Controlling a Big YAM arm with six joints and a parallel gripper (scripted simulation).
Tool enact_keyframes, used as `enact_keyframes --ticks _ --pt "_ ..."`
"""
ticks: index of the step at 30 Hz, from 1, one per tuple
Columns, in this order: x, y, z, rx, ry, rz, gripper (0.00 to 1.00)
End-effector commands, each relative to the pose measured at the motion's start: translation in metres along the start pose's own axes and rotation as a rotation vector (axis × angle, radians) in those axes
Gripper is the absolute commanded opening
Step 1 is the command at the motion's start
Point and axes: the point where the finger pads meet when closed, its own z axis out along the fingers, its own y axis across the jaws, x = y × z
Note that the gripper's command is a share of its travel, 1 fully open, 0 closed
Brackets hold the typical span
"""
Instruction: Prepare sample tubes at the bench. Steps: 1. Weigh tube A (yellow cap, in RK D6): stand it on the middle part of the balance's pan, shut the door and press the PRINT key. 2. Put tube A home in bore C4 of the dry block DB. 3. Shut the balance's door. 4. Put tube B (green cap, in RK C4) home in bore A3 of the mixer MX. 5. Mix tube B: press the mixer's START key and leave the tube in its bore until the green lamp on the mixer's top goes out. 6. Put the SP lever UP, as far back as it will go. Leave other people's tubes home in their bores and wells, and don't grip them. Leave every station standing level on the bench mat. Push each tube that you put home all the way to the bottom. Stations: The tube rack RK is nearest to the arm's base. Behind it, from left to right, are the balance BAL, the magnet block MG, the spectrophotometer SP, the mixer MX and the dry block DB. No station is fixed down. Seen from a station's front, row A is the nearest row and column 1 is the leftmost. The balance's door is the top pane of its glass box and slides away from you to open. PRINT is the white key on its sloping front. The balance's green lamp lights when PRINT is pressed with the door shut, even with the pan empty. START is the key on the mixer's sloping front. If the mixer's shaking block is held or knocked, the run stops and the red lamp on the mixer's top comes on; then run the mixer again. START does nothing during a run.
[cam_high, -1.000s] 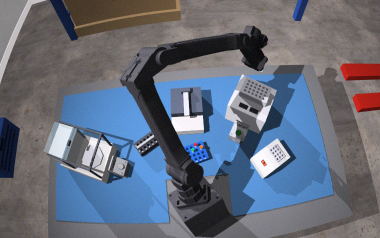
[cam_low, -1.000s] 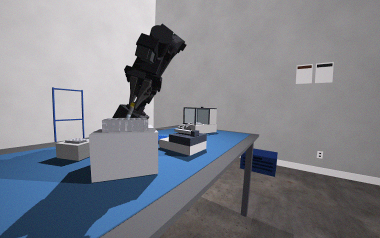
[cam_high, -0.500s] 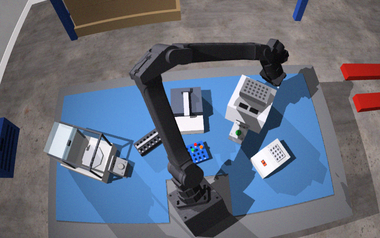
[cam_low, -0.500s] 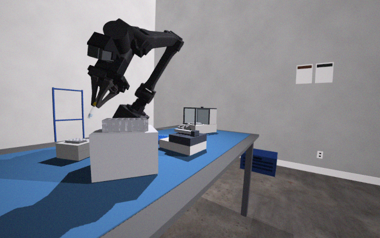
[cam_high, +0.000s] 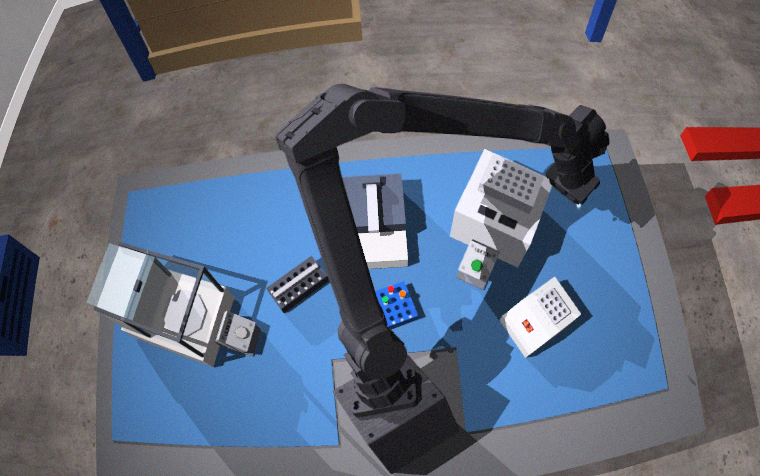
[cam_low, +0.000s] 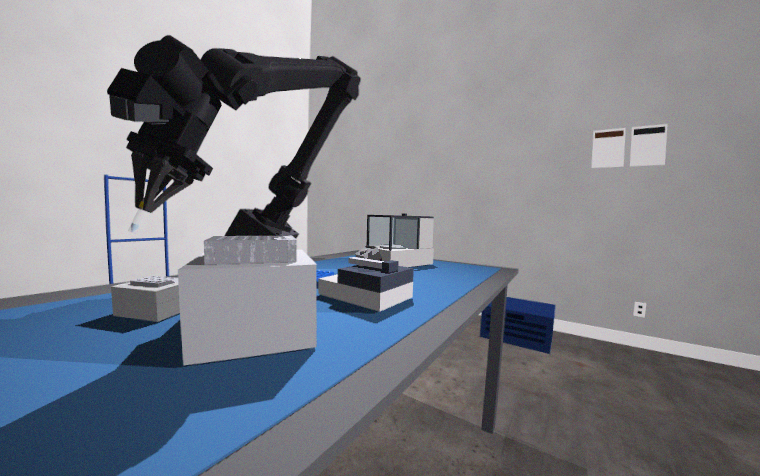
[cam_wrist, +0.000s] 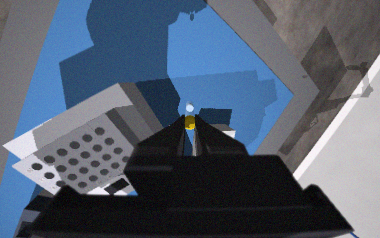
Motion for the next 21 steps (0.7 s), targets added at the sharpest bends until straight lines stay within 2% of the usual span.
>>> enact_keyframes --ticks 1,3,4,5,6,7,8,10,11,12,14,15,16,17,18,20,21 --pt "0.006 -0.025 0.008 -0.008 0.050 -0.013 0.09" --pt "0.006 -0.025 0.008 -0.008 0.050 -0.013 0.09" --pt "-0.004 -0.028 0.006 -0.022 0.053 -0.013 0.09" --pt "0.002 -0.035 0.009 -0.036 0.082 -0.004 0.09" --pt "0.006 -0.041 0.013 -0.039 0.089 -0.002 0.09" --pt "0.038 -0.049 0.027 -0.041 0.135 0.014 0.09" --pt "0.036 -0.055 0.031 -0.039 0.110 0.005 0.09" --pt "0.042 -0.060 0.034 -0.037 0.111 0.005 0.09" --pt "0.054 -0.065 0.036 -0.061 0.160 0.026 0.09" --pt "0.034 -0.069 0.031 -0.076 0.140 0.020 0.09" --pt "0.050 -0.080 0.039 -0.099 0.178 0.037 0.09" --pt "0.077 -0.085 0.048 -0.103 0.214 0.052 0.09" --pt "0.077 -0.092 0.052 -0.098 0.191 0.042 0.09" --pt "0.080 -0.094 0.053 -0.097 0.191 0.042 0.09" --pt "0.092 -0.097 0.054 -0.127 0.234 0.066 0.09" --pt "0.092 -0.097 0.054 -0.127 0.234 0.066 0.09" --pt "0.073 -0.103 0.051 -0.143 0.212 0.061 0.09"
